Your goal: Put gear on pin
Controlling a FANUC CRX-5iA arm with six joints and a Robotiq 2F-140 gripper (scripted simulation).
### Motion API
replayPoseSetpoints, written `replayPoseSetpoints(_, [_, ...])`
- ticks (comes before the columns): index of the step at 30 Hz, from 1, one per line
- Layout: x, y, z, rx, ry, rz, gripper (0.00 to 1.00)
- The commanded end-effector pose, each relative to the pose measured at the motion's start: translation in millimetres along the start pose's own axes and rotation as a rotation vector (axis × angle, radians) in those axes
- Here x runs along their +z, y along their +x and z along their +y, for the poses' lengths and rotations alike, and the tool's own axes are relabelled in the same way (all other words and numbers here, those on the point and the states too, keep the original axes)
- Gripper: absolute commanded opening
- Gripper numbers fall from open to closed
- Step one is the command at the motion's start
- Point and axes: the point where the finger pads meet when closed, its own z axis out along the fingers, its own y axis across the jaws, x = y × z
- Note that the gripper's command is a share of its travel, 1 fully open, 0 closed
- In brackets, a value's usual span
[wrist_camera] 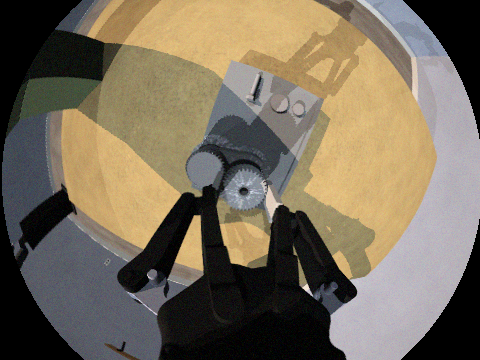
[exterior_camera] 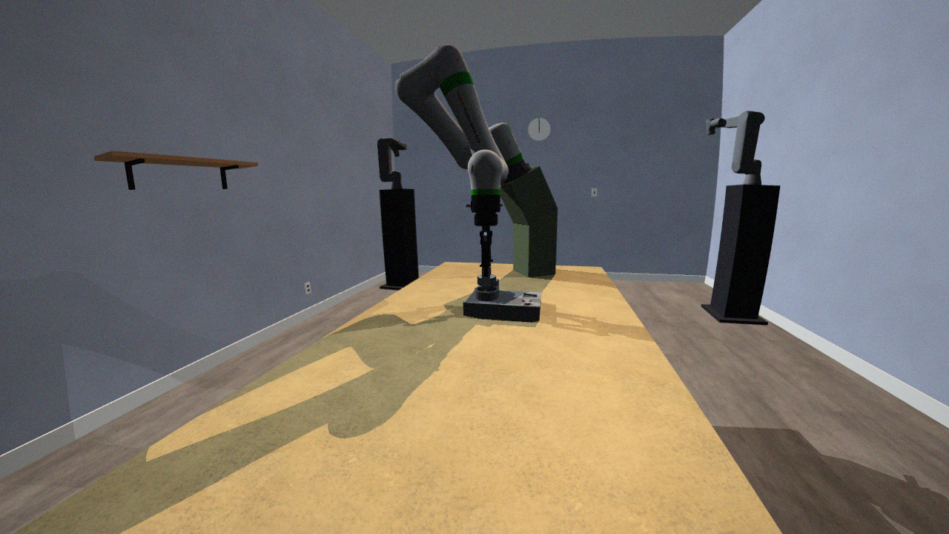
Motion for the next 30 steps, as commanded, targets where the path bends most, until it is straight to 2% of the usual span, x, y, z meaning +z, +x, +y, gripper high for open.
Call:
replayPoseSetpoints(1, [-0.1, 0.1, 0.1, 0.000, 0.000, 0.000, 0.00])
replayPoseSetpoints(7, [-0.1, 0.1, 0.1, 0.000, 0.000, 0.000, 0.00])
replayPoseSetpoints(8, [-0.1, 0.1, 0.1, 0.000, 0.000, 0.000, 1.00])
replayPoseSetpoints(30, [-0.1, 0.1, 0.1, 0.000, 0.000, 0.000, 1.00])
